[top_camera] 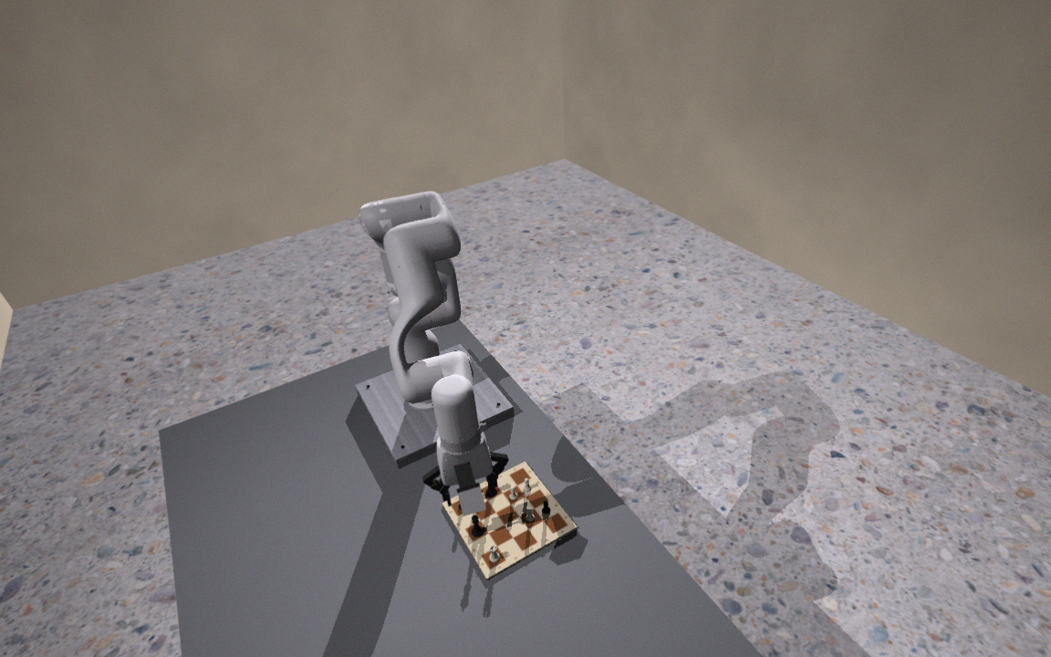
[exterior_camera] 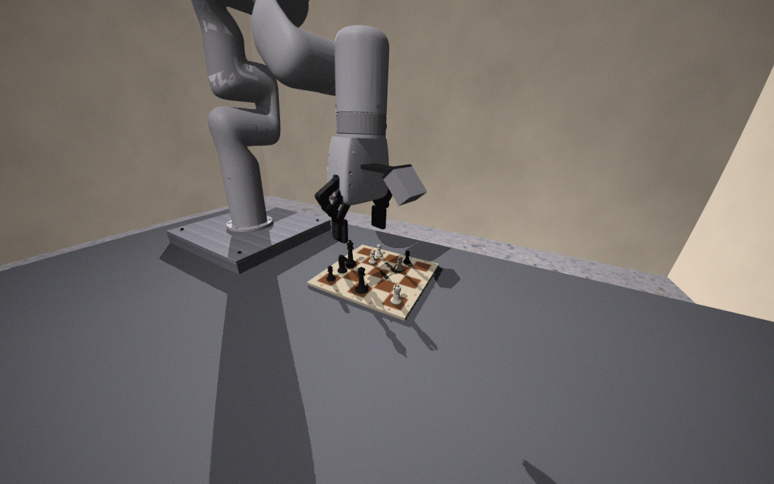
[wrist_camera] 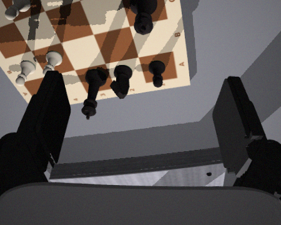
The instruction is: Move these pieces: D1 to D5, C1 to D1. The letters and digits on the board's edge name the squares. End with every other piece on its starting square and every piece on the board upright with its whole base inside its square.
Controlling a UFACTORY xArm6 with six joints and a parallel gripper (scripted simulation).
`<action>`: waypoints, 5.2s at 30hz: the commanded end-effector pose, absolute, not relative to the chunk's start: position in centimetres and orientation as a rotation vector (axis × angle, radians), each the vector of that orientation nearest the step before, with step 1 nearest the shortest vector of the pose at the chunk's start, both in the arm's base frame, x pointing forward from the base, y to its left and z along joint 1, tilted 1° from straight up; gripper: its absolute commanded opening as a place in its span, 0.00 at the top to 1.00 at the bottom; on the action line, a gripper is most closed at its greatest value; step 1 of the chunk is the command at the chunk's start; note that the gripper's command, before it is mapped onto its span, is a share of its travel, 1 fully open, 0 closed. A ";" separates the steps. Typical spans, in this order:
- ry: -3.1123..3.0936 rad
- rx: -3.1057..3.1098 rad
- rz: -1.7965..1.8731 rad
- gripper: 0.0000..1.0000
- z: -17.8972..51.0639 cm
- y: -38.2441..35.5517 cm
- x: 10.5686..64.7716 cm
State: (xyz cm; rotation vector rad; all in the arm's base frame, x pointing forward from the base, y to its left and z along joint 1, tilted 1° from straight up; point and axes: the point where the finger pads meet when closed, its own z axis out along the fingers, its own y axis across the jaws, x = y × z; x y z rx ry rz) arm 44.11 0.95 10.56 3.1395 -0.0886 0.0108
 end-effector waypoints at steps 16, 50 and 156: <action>-0.087 3.140 0.018 0.58 10.7 0.9 44.2; -0.087 3.140 0.018 0.58 10.2 0.9 44.3; -0.087 3.140 0.018 0.58 5.5 0.9 44.5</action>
